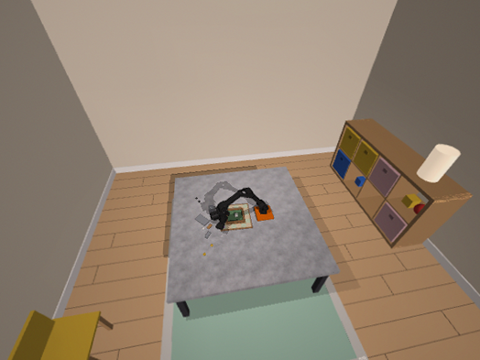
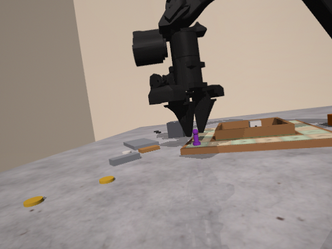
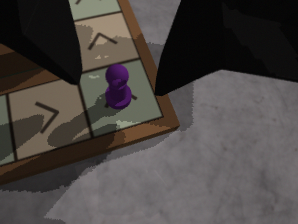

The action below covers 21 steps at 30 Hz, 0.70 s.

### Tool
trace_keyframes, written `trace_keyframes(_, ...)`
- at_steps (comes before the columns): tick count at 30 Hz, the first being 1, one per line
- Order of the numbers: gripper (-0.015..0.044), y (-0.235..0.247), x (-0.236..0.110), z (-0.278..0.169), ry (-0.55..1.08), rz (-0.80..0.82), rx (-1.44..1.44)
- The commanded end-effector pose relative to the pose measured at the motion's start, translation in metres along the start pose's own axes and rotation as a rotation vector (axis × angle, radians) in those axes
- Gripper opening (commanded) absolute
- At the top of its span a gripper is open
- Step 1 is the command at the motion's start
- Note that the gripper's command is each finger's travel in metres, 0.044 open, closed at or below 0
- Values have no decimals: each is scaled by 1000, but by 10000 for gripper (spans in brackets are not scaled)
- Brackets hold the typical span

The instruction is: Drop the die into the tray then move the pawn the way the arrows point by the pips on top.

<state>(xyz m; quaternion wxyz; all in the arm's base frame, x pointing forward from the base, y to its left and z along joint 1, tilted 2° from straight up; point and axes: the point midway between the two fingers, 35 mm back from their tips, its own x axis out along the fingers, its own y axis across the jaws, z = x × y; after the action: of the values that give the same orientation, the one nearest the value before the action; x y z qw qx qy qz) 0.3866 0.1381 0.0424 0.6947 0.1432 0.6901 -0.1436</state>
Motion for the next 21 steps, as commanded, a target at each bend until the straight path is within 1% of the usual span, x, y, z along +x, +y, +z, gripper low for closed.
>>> trace_keyframes(1, 200, 0, 6, 0, 1, 1, 4)
trace_keyframes(7, 200, 0, 13, -1, 1, 1, 4)
trace_keyframes(12, 69, 0, 13, -1, 1, 1, 4)
trace_keyframes(21, 9, 0, 13, -1, 1, 1, 4)
